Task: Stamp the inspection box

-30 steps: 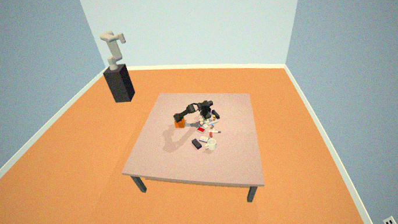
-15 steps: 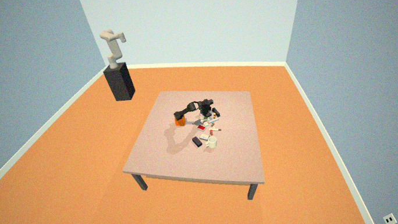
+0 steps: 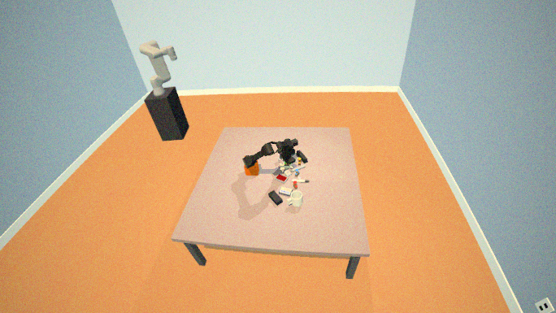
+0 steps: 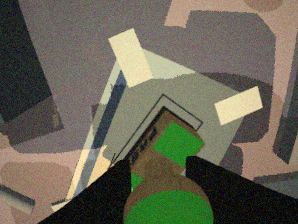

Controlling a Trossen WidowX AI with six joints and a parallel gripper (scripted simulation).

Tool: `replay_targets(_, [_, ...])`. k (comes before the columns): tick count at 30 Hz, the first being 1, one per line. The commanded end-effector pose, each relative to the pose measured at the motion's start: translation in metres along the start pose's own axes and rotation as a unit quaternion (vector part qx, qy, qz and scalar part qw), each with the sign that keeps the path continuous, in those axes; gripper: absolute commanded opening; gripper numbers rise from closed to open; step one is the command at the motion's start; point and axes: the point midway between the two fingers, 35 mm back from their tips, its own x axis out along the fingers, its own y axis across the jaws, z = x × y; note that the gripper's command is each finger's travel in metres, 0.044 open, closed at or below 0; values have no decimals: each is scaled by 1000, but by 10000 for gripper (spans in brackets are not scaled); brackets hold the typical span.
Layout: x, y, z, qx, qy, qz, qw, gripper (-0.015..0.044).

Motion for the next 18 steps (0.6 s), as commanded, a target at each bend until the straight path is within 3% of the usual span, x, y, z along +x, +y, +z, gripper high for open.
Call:
replay_targets(1, [1, 0, 0, -3, 0, -2, 1000, 0])
replay_targets(18, [4, 0, 0, -3, 0, -2, 1000, 0])
